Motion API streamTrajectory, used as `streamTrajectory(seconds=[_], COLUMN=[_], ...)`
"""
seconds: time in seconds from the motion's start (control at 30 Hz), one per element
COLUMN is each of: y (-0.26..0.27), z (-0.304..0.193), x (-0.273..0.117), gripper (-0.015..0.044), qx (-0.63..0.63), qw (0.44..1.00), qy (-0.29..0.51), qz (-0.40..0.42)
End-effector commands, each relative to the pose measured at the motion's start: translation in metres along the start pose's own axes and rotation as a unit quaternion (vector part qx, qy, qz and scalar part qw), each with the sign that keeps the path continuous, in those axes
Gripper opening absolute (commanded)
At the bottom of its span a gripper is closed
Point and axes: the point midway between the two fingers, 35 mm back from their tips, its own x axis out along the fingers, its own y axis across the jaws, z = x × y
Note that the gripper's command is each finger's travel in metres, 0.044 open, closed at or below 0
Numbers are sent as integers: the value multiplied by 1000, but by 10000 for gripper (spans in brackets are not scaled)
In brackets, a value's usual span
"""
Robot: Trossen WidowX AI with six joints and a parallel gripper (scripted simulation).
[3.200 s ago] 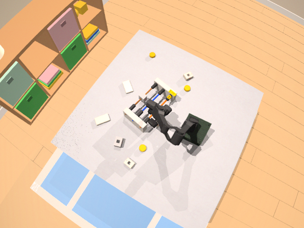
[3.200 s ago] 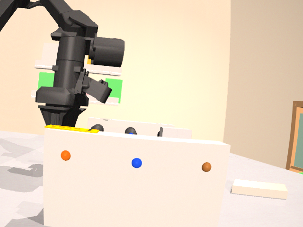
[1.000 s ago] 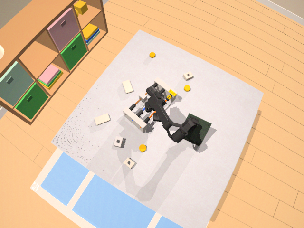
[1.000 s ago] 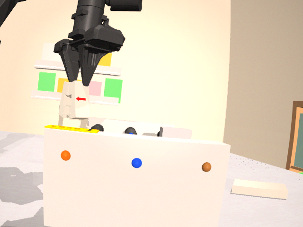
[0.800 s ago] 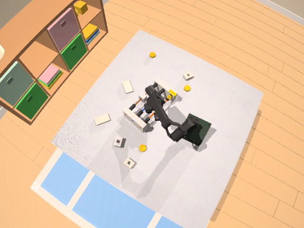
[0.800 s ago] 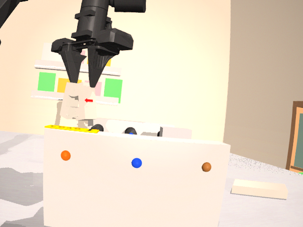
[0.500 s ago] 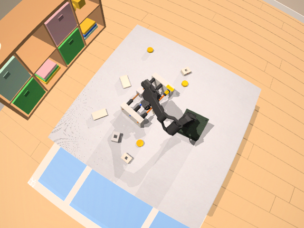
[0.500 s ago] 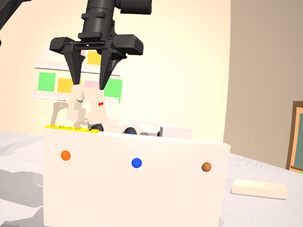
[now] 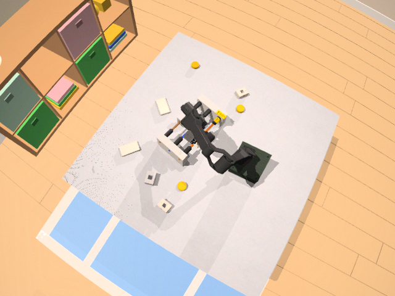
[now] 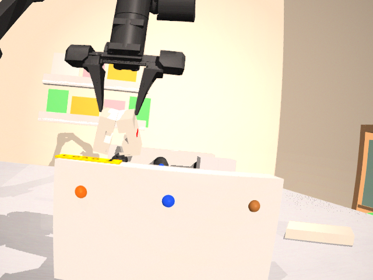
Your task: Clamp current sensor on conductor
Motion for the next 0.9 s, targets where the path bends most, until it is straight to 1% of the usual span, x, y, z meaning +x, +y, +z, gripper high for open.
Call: streamTrajectory(seconds=[0.0, 0.87], y=[-1, -1], z=[1, 1], x=[4, 47], gripper=[0, 0], qx=[-7, -7], qw=[1000, 1000], qy=[-2, -3], qz=[-1, -1])
